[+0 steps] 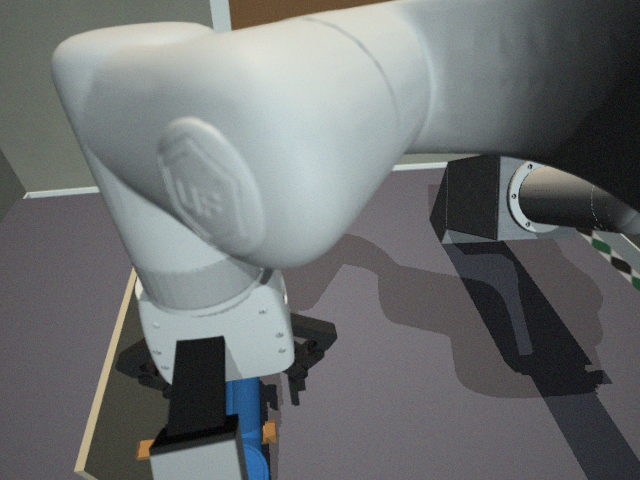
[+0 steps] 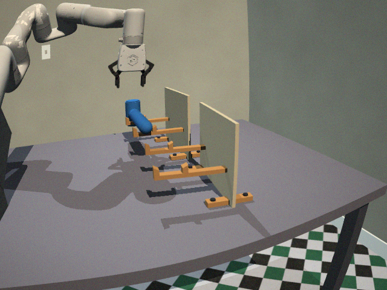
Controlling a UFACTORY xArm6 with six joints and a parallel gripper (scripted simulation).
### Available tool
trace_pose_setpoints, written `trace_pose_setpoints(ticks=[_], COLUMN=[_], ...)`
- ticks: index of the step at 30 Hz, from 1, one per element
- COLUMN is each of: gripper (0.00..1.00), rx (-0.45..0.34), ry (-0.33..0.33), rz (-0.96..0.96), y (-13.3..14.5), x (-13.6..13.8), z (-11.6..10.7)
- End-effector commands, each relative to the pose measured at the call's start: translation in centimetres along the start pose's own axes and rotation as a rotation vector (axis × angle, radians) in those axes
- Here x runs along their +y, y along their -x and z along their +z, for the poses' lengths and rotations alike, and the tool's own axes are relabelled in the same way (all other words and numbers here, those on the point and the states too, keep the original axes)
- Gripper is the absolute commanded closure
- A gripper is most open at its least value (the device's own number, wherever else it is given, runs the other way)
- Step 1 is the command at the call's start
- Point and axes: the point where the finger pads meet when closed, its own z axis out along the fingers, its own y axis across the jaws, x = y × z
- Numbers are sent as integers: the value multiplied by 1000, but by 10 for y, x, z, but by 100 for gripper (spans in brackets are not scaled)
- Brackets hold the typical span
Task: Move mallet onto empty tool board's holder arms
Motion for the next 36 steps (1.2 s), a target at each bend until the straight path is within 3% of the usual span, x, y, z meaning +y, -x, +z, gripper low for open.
trace_pose_setpoints(ticks=[1,12,15,25,36], gripper=[0,0,0,0,0], rx=[-106,-111,-110,-111,-111], ry=[47,48,48,48,48], rz=[10,10,10,10,11], y=[39,41,45,52,52], x=[14,14,17,19,19], z=[11,12,50,110,110])
